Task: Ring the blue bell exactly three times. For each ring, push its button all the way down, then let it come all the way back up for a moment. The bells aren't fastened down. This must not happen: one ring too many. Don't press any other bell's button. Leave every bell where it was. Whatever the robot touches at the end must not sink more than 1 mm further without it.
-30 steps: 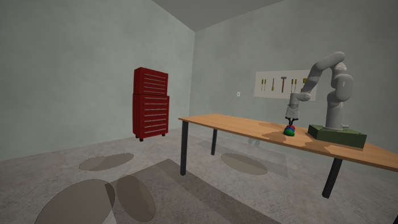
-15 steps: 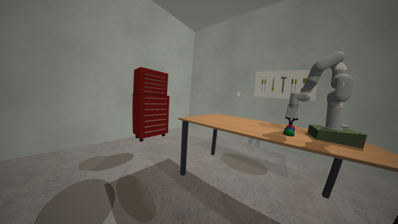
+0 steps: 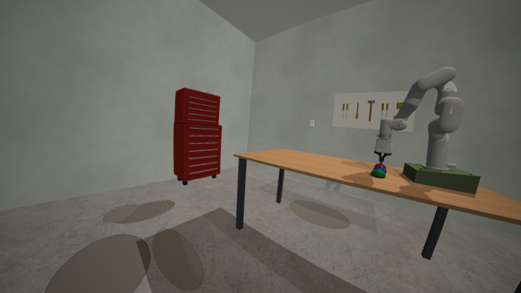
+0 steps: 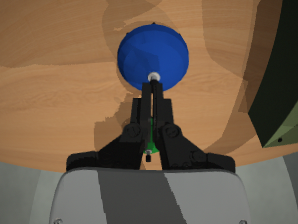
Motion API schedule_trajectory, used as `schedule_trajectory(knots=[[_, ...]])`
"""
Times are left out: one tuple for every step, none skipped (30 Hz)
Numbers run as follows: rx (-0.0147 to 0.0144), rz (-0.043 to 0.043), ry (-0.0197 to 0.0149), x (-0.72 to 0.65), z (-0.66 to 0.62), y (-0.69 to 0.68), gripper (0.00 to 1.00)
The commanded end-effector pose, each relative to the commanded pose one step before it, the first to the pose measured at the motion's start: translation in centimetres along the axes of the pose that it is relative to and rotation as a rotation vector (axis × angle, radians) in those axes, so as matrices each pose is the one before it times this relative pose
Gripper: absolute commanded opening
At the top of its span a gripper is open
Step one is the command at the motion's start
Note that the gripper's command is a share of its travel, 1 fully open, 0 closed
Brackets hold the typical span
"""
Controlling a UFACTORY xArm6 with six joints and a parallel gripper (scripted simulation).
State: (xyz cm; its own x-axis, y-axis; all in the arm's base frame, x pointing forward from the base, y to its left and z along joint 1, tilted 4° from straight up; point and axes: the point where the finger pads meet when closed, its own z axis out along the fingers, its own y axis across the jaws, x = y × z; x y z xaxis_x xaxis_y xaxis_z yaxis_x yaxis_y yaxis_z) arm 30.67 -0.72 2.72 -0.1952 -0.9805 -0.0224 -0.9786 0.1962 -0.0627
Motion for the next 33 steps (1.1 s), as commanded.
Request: schedule_trajectory(knots=[[0.00882,-0.00005,-0.00143,-0.060,-1.334,-0.323,0.00],[0.00000,0.00000,0.00000,0.000,-0.289,0.000,0.00],[0.00000,0.00000,0.00001,0.000,-0.292,0.001,0.00],[0.00000,0.00000,0.00000,0.000,-0.293,-0.001,0.00],[0.00000,0.00000,0.00000,0.000,-0.292,0.000,0.00],[0.00000,0.00000,0.00000,0.000,-0.289,0.001,0.00],[0.00000,0.00000,0.00000,0.000,-0.284,-0.001,0.00],[0.00000,0.00000,0.00000,0.000,-0.276,0.001,0.00],[0.00000,0.00000,0.00000,0.000,-0.267,0.000,0.00],[0.00000,0.00000,0.00000,0.000,-0.255,0.000,0.00],[0.00000,0.00000,0.00000,0.000,-0.242,0.000,0.00],[0.00000,0.00000,0.00000,0.000,-0.227,0.000,0.00],[0.00000,0.00000,0.00000,0.000,-0.210,0.000,0.00],[0.00000,0.00000,0.00000,0.000,-0.192,0.001,0.00],[0.00000,0.00000,0.00000,0.000,-0.173,-0.001,0.00],[0.00000,0.00000,0.00000,0.000,0.000,0.000,0.00],[0.00000,0.00000,0.00000,0.000,0.000,0.000,0.00],[0.00000,0.00000,0.00000,0.000,-0.153,0.000,0.00],[0.00000,0.00000,0.00000,0.000,-0.133,0.000,0.00],[0.00000,0.00000,0.00000,0.000,-0.113,-0.001,0.00],[0.00000,0.00000,0.00000,0.000,-0.093,0.000,0.00],[0.00000,0.00000,0.00000,0.000,-0.074,0.000,0.00],[0.00000,0.00000,0.00000,0.000,-0.056,0.000,0.00],[0.00000,0.00000,0.00000,0.000,-0.039,0.000,0.00],[0.00000,0.00000,0.00000,0.000,-0.025,0.000,0.00],[0.00000,0.00000,0.00000,0.000,-0.013,0.000,0.00],[0.00000,0.00000,0.00000,0.000,-0.005,0.000,0.00],[0.00000,0.00000,0.00000,0.000,-0.001,0.000,0.00],[0.00000,0.00000,0.00000,0.000,0.000,0.000,0.00],[0.00000,0.00000,0.00000,0.000,0.000,0.000,0.00],[0.00000,0.00000,0.00000,0.000,0.000,0.000,0.00],[0.00000,0.00000,0.00000,0.000,0.000,0.000,0.00],[0.00000,0.00000,0.00000,0.000,0.000,0.000,0.00]])
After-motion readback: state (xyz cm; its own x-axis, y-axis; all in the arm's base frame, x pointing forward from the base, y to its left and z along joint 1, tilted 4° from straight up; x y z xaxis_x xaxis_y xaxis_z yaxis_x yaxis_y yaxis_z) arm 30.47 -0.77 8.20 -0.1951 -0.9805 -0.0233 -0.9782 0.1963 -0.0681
